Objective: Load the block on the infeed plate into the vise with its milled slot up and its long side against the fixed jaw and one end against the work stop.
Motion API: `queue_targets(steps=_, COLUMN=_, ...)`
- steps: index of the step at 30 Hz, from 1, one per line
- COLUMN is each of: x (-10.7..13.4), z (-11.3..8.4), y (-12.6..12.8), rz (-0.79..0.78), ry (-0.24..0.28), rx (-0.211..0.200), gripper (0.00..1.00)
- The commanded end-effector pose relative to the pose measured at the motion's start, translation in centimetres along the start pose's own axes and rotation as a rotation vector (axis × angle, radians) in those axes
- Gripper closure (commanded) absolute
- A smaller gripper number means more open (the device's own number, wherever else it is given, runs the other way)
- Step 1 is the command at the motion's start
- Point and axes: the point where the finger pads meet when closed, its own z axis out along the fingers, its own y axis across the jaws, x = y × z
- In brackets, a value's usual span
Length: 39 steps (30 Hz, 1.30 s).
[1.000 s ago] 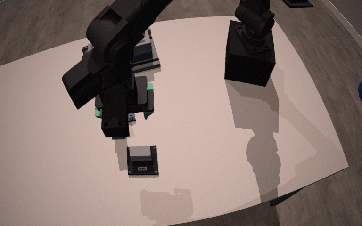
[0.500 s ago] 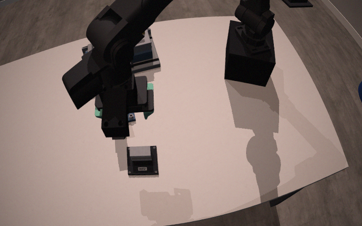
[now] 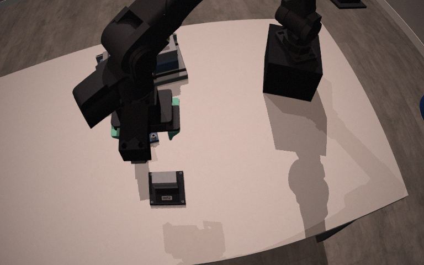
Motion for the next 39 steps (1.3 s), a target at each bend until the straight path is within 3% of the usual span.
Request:
queue_targets(steps=1, x=0.1, z=-0.3, y=-0.2, rz=-0.005, ry=-0.01, rx=0.016, gripper=0.19)
queue_targets(steps=8, x=0.1, z=1.2, y=-0.1, rz=-0.003, ry=0.003, rx=-0.003, gripper=0.19)
queue_targets(steps=14, x=-0.1, z=0.7, y=-0.1, rz=-0.005, ry=-0.008, rx=0.011, gripper=0.19)
queue_targets(steps=28, x=-0.3, z=3.4, y=0.3, rz=-0.003, ry=0.003, rx=-0.005, gripper=0.19)
queue_targets(steps=31, x=-0.3, z=3.3, y=0.3, rz=-0.004, ry=0.0, rx=0.0, gripper=0.19)
queue_targets(steps=32, x=-0.6, z=2.0, y=0.1, rz=-0.009, ry=-0.021, rx=0.027, gripper=0.19)
queue_targets(steps=35, x=-0.3, z=4.3, y=0.3, rz=-0.002, ry=0.003, rx=-0.005, gripper=0.19)
queue_targets(steps=39, x=-0.3, z=5.2, y=0.3, rz=-0.003, ry=0.003, rx=-0.004, gripper=0.19)
